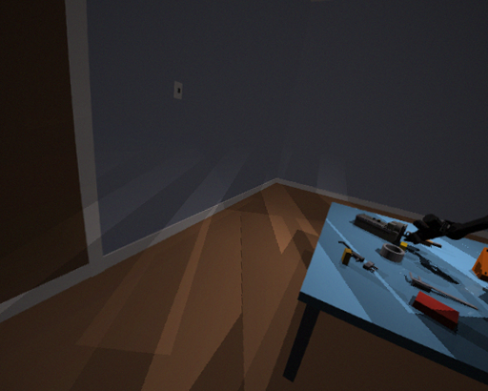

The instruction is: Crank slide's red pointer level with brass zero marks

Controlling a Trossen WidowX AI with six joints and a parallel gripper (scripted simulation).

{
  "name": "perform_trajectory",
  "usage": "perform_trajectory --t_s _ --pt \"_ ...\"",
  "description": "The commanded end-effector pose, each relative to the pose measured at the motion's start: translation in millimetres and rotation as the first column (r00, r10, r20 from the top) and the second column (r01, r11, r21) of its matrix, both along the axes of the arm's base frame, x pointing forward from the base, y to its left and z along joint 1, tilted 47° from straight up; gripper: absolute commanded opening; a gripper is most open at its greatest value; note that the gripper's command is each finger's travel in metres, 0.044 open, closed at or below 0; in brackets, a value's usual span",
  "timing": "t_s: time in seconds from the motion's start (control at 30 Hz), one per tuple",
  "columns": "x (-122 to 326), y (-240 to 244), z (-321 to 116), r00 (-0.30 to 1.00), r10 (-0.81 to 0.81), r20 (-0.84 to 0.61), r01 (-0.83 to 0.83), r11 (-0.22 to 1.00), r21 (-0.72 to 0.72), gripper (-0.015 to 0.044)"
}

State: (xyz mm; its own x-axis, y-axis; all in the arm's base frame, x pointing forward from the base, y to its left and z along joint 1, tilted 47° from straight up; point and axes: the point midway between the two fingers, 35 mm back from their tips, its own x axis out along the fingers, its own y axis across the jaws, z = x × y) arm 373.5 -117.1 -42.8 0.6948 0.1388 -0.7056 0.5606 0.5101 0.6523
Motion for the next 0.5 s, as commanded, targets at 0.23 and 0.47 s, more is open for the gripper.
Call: perform_trajectory --t_s 0.23,0.47 --pt "6.4 6.8 6.3 1.000 0.020 0.016 -0.020 1.000 0.005 0.0000" --pt "7.3 7.5 7.8 1.000 0.020 0.016 -0.020 1.000 0.005 0.0000"
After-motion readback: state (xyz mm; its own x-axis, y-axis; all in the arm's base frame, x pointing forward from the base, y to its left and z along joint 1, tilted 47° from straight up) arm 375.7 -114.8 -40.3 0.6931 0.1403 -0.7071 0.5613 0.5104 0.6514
